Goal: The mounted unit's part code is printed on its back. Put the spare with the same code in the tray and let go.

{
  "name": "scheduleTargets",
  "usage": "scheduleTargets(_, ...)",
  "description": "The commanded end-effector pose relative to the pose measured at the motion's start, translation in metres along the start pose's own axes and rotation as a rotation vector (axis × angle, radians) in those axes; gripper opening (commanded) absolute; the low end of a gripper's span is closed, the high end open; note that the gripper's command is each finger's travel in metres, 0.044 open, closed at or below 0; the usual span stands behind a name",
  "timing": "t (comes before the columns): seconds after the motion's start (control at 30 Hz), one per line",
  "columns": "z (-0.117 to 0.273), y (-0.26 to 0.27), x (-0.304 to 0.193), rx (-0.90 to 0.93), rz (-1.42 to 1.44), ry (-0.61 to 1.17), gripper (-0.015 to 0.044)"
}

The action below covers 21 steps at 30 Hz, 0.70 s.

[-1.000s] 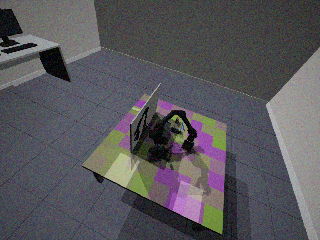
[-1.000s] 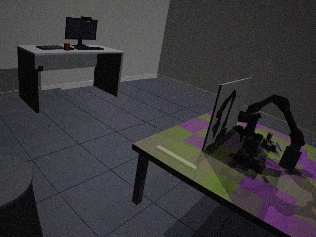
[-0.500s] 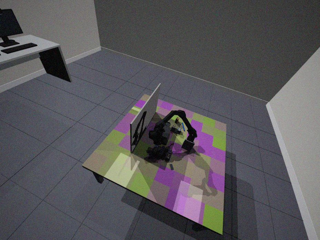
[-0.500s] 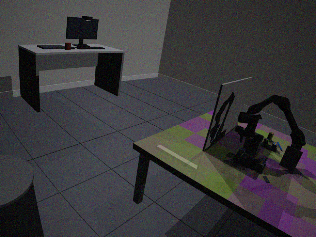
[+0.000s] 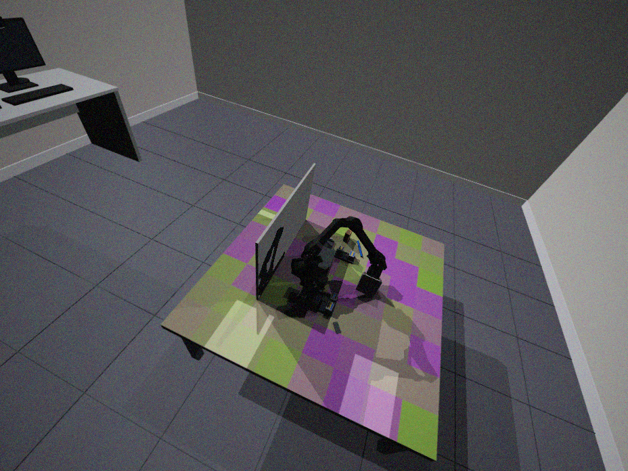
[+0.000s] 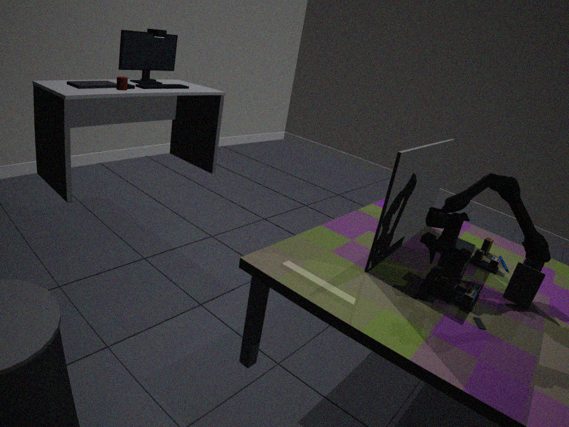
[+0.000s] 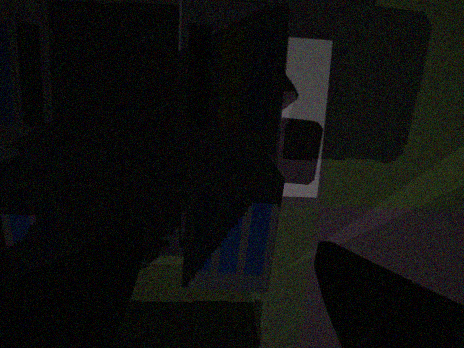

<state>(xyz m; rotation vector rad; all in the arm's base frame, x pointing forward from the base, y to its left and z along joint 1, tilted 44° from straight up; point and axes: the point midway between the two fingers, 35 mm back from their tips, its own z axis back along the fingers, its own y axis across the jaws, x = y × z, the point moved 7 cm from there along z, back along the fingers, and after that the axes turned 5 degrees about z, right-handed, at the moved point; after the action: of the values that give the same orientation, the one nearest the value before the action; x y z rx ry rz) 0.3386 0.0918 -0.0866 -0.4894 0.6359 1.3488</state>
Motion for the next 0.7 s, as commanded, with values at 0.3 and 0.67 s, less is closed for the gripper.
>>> scheduleTargets(0.3,-0.020,0.000,0.000,-0.006,0.005,0.005,0.0300)
scheduleTargets(0.67,-0.038,0.001,0.000,-0.006,0.005,0.007,0.0300)
